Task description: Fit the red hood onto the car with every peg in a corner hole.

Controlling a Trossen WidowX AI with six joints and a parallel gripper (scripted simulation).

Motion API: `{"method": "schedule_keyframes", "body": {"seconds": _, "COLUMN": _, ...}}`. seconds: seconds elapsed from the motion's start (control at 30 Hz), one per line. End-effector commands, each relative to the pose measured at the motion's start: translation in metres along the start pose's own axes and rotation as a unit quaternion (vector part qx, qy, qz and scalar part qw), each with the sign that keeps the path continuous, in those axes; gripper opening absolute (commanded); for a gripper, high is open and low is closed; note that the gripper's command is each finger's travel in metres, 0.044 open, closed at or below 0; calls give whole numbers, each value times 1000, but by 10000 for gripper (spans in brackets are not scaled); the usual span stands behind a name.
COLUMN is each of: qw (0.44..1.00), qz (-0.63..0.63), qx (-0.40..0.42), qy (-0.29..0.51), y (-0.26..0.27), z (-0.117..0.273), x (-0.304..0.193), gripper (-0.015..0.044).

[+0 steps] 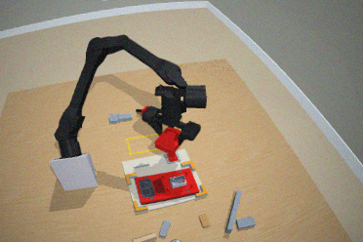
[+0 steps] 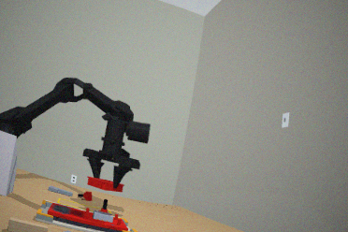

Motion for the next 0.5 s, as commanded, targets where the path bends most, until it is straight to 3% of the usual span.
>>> {"method": "schedule_keyframes", "body": {"seconds": 0.0, "qw": 998, "qz": -66, "qx": -2, "qy": 1, "y": -17, "z": 1, "x": -12, "gripper": 0}}
{"method": "schedule_keyframes", "body": {"seconds": 0.47, "qw": 964, "qz": -267, "qx": 0, "qy": 0, "y": -61, "z": 1, "x": -60, "gripper": 0}}
Point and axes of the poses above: the point midway between the two fingers, 35 mm back from their tips, its own z axis back along the fingers, its own y axis across the jaws, x = y × z, the point moved 6 cm from there along z, back along the fingers
